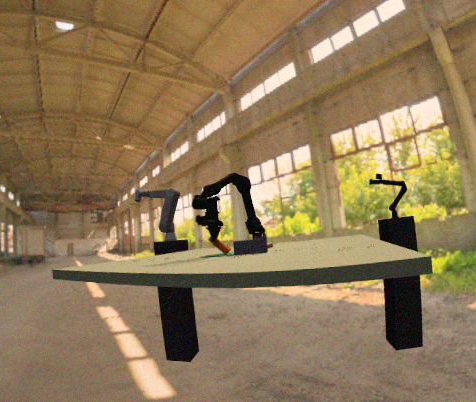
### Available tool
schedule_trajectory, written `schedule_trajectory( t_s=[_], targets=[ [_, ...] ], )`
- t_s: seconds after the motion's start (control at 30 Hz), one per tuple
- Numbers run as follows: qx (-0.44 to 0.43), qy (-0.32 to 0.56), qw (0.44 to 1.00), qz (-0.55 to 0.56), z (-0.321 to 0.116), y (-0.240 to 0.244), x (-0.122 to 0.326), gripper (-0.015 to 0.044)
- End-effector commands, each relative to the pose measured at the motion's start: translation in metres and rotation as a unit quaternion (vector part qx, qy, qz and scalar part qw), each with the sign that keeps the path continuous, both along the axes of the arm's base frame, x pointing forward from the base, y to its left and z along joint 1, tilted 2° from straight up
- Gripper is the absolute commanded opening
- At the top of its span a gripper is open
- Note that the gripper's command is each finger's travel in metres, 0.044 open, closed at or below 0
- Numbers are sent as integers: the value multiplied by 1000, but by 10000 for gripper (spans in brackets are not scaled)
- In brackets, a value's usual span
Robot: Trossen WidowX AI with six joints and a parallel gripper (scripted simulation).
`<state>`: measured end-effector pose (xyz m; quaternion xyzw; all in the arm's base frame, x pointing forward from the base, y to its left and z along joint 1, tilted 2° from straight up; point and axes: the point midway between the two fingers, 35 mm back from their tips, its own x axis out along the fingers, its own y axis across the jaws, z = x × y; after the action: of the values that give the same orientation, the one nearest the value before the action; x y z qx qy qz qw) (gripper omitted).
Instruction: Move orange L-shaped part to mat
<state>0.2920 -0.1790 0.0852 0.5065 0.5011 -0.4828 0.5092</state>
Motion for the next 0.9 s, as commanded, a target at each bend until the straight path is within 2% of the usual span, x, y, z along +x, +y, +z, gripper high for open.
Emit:
schedule_trajectory(
  t_s=[0.0, 0.27, 0.6, 0.77, 0.87],
  targets=[
    [0, 1, 1000, -1, -1, 0, 0, 0],
    [0, 0, 1000, 0, 0, 0, 0, 0],
    [0, 0, 1000, 0, 2, 0, 0, 263],
    [0, 0, 1000, 0, 40, -3, 2, 394],
    [0, 1, 1000, -1, 72, -2, -1, 400]
  ],
)
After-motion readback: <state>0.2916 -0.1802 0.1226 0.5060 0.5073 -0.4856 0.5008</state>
